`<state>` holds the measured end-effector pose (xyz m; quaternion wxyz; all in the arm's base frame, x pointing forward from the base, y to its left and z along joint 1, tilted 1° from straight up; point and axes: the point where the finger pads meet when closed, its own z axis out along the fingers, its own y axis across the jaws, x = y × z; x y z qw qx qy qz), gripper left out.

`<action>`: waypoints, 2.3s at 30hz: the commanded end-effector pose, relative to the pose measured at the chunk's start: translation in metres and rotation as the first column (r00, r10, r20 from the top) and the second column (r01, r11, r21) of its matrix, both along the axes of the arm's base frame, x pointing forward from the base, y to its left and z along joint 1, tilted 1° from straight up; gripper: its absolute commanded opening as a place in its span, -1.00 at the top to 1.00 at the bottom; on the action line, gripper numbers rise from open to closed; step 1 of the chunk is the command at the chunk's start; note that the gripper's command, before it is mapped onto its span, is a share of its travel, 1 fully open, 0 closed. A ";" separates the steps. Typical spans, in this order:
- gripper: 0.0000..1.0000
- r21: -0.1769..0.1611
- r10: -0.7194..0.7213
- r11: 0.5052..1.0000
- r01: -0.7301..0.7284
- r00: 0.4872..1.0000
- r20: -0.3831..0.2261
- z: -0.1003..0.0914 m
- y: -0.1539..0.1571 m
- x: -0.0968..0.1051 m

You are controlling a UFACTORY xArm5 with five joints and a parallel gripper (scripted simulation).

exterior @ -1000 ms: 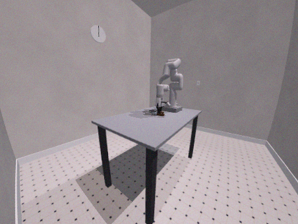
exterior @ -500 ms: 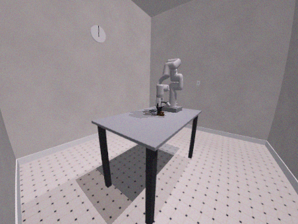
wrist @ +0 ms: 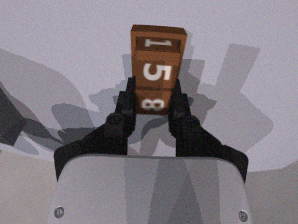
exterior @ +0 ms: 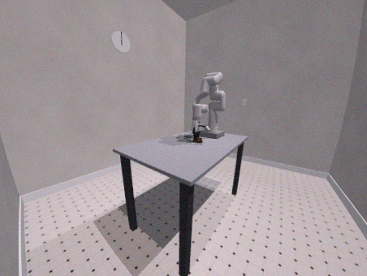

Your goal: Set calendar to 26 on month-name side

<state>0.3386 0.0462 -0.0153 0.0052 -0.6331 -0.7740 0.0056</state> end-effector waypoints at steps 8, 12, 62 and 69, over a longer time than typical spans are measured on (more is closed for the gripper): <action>0.14 0.000 0.000 1.000 0.000 1.000 0.003 0.001 0.000 0.001; 0.05 0.000 0.000 1.000 0.000 1.000 0.003 0.001 0.000 0.001; -1.00 0.000 0.000 1.000 0.000 1.000 0.003 0.090 0.000 0.002; -1.00 0.000 0.000 1.000 0.000 1.000 0.003 0.090 0.000 0.002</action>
